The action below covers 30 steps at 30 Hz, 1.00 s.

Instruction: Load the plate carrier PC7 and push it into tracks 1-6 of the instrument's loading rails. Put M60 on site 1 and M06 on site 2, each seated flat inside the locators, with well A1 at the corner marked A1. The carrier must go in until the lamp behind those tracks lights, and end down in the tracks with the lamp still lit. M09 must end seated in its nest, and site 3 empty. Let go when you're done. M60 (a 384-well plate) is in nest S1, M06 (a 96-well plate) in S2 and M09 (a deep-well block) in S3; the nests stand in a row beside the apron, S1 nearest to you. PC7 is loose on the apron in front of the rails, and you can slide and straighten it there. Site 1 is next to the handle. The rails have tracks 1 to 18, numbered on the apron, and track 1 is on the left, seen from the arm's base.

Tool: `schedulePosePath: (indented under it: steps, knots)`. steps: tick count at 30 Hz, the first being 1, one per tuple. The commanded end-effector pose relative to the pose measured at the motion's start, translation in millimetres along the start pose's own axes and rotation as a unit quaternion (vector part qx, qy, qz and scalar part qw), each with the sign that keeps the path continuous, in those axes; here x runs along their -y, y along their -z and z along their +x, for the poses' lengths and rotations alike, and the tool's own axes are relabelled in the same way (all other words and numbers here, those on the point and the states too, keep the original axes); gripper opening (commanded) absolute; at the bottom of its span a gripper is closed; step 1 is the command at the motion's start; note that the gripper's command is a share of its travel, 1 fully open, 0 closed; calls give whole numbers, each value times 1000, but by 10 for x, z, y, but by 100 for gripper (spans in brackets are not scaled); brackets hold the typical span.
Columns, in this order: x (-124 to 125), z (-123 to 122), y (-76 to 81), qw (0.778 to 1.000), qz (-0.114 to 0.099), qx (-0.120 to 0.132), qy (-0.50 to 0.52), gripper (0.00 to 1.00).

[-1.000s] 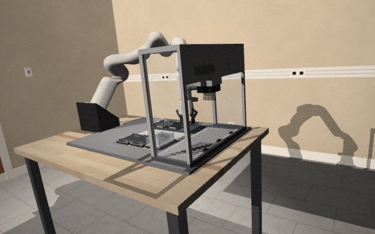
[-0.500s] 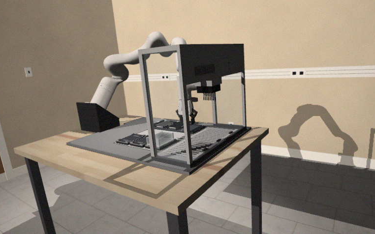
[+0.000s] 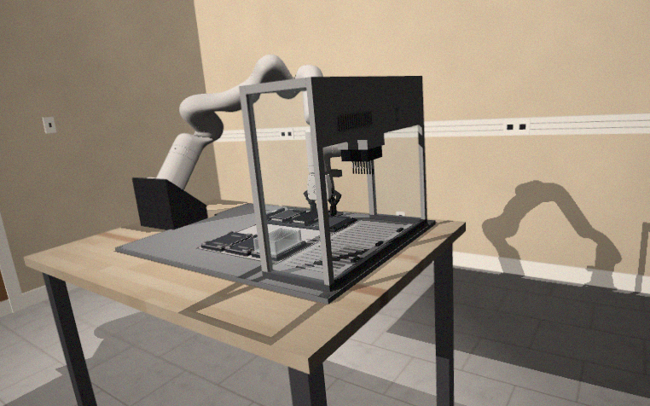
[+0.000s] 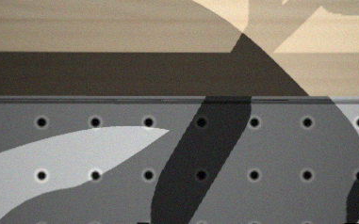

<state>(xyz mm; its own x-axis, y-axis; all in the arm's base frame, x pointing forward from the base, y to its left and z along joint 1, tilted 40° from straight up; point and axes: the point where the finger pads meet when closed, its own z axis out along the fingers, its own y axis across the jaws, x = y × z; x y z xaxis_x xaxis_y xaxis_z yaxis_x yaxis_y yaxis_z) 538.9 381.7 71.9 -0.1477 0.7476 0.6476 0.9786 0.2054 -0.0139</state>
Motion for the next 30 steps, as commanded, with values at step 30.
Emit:
schedulePosePath:
  steps: [30]
  knots:
    - [-9,-147,9,1000,-1,0,0,100]
